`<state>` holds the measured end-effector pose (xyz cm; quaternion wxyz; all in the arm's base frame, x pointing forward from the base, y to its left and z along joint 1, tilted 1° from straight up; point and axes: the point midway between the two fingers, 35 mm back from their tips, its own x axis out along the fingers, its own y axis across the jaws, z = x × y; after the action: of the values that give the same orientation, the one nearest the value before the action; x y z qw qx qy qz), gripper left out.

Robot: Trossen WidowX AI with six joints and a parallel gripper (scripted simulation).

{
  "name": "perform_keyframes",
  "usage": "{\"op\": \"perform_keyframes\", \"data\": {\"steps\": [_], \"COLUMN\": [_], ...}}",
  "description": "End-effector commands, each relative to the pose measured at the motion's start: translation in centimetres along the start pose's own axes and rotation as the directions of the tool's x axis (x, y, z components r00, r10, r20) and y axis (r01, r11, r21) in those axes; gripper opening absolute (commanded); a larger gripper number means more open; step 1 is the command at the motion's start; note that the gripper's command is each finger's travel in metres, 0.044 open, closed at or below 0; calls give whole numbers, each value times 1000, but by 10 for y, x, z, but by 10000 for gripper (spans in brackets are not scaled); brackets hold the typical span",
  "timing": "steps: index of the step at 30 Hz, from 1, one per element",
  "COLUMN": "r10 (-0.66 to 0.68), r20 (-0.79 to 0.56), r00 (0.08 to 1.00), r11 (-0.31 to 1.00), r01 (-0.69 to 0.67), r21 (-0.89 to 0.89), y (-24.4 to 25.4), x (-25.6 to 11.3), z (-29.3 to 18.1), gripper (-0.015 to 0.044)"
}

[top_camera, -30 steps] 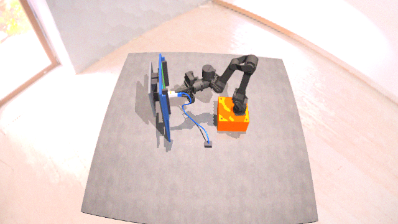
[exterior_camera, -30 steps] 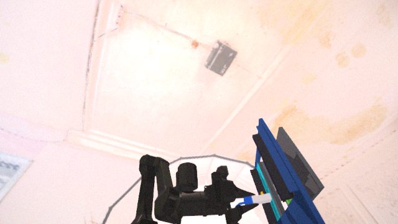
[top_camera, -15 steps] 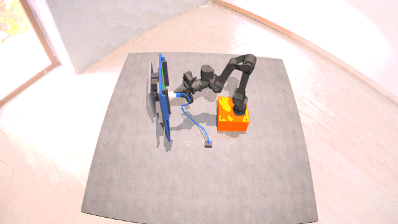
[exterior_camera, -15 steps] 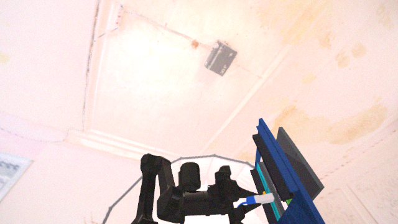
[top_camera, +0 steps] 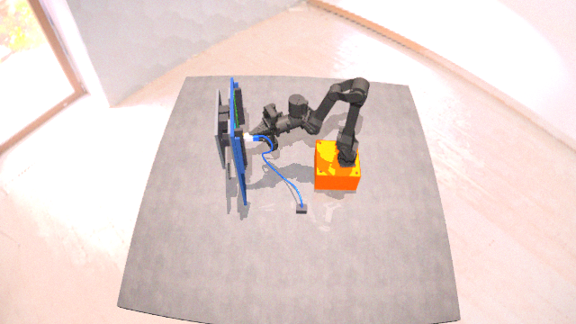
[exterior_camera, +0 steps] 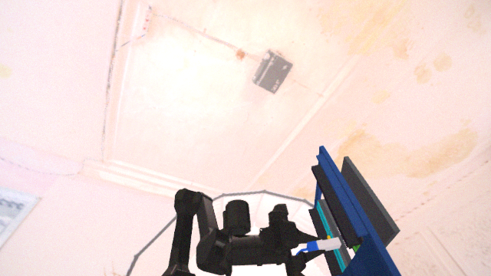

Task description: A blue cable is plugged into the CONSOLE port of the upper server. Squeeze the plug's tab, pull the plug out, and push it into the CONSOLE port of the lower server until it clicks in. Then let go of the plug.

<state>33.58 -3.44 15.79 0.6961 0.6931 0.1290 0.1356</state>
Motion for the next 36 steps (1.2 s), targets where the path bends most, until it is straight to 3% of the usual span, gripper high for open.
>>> {"op": "perform_keyframes", "data": {"steps": [1, 36], "r10": [6, 8], "r20": [6, 6], "r00": [1000, 1000], "r11": [1000, 1000], "r01": [-6, -8], "r21": [-3, -4], "y": [2, 3], "x": [3, 19], "z": [2, 2], "gripper": [0, 0]}}
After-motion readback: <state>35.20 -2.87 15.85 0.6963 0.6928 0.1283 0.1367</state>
